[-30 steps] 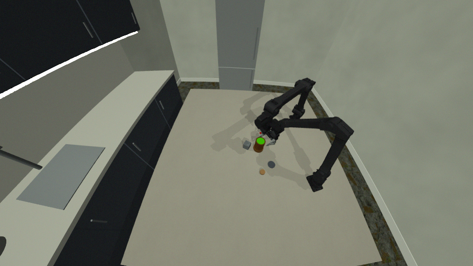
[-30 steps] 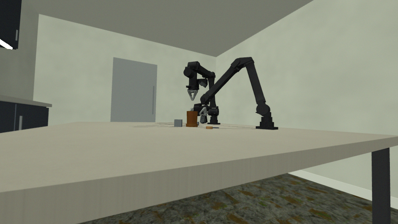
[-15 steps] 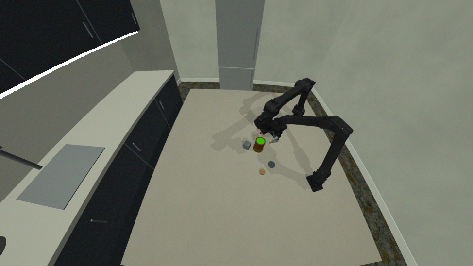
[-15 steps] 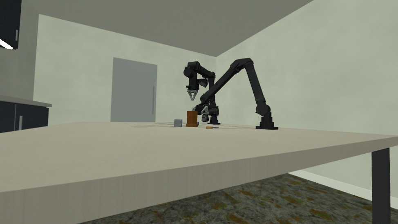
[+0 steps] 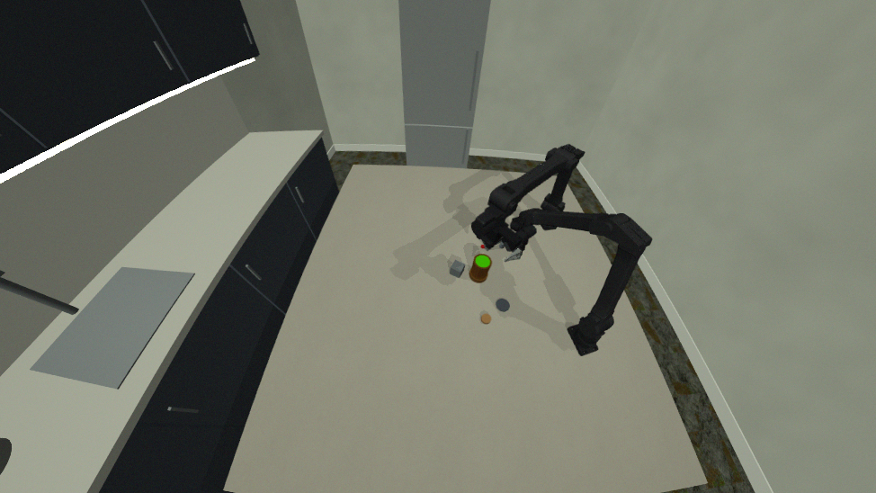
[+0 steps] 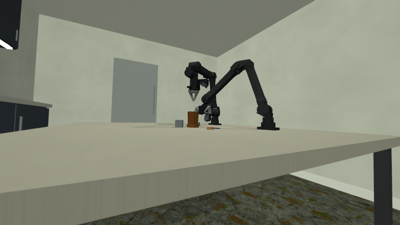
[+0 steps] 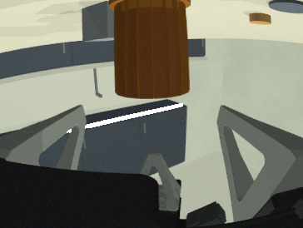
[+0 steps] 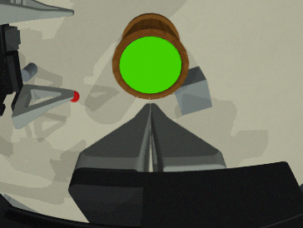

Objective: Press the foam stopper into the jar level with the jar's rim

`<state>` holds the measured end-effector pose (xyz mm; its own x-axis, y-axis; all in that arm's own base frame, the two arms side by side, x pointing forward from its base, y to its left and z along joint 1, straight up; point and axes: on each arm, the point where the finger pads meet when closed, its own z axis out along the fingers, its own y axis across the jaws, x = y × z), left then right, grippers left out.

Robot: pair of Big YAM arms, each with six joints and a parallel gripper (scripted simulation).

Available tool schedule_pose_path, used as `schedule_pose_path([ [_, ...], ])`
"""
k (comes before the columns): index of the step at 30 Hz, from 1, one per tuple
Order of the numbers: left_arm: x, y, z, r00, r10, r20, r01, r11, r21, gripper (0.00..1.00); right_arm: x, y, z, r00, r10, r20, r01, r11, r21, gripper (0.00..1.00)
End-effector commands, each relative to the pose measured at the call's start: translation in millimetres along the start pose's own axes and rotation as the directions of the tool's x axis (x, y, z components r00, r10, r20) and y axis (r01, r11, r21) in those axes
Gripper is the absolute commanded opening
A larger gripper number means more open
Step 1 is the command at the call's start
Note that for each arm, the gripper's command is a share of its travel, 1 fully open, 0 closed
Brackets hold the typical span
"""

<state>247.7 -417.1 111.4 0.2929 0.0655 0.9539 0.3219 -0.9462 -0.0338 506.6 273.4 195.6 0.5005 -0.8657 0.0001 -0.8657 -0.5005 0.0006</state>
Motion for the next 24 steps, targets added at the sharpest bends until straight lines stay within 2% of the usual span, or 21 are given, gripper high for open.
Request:
schedule_pose_path([
  [1,12,23,-21,0.996,-0.085,0.0,0.085,0.996,-0.022,0.98,7,-3,-1,1.0,0.02,-0.001,-0.02,1.0,0.017,0.0],
  [5,12,22,-28,0.996,-0.085,0.003,0.085,0.996,-0.02,0.98,7,-3,-1,1.0,0.02,-0.001,-0.02,1.0,0.017,0.0],
  [7,16,20,-20,0.996,-0.092,-0.001,0.092,0.996,0.0,0.98,7,-3,-1,1.0,0.02,-0.001,-0.02,1.0,0.017,0.0],
  [8,12,22,-34,0.996,-0.085,0.003,0.085,0.996,-0.019,0.98,7,-3,-1,1.0,0.02,-0.001,-0.02,1.0,0.017,0.0],
  [13,12,22,-41,0.996,-0.084,0.001,0.084,0.996,-0.022,0.98,7,-3,-1,1.0,0.02,-0.001,-0.02,1.0,0.017,0.0],
  [14,12,21,-40,0.996,-0.084,0.001,0.084,0.996,-0.02,0.98,7,-3,-1,1.0,0.02,-0.001,-0.02,1.0,0.017,0.0],
  [15,31,18,-35,0.991,-0.13,0.011,0.131,0.991,-0.008,0.98,10,-1,-15,0.999,0.035,-0.002,-0.034,0.998,0.046,0.0],
  [17,35,17,-30,0.988,-0.151,0.014,0.151,0.989,0.004,0.98,11,0,-14,0.999,0.043,-0.001,-0.043,0.998,0.043,0.0],
  [18,19,-5,-20,0.996,-0.09,0.004,0.09,0.996,0.024,0.98,12,-3,-19,0.999,0.047,-0.001,-0.047,0.997,0.058,0.0],
  [19,16,-12,-17,0.996,-0.084,0.004,0.084,0.996,0.031,0.98,12,1,-13,0.999,0.053,-0.001,-0.053,0.997,0.047,0.0],
  [22,16,-9,-17,0.993,-0.12,0.012,0.12,0.992,0.027,0.98,13,0,-15,0.998,0.06,-0.001,-0.06,0.997,0.053,0.0],
  [23,20,-1,-26,0.991,-0.132,0.021,0.132,0.991,0.008,0.98,7,-11,-32,0.999,0.051,0.0,-0.051,0.994,0.097,0.0],
  [24,15,-14,-15,0.992,-0.126,0.018,0.125,0.992,0.032,0.98,14,-5,-24,0.998,0.069,0.0,-0.069,0.994,0.08,0.0],
])
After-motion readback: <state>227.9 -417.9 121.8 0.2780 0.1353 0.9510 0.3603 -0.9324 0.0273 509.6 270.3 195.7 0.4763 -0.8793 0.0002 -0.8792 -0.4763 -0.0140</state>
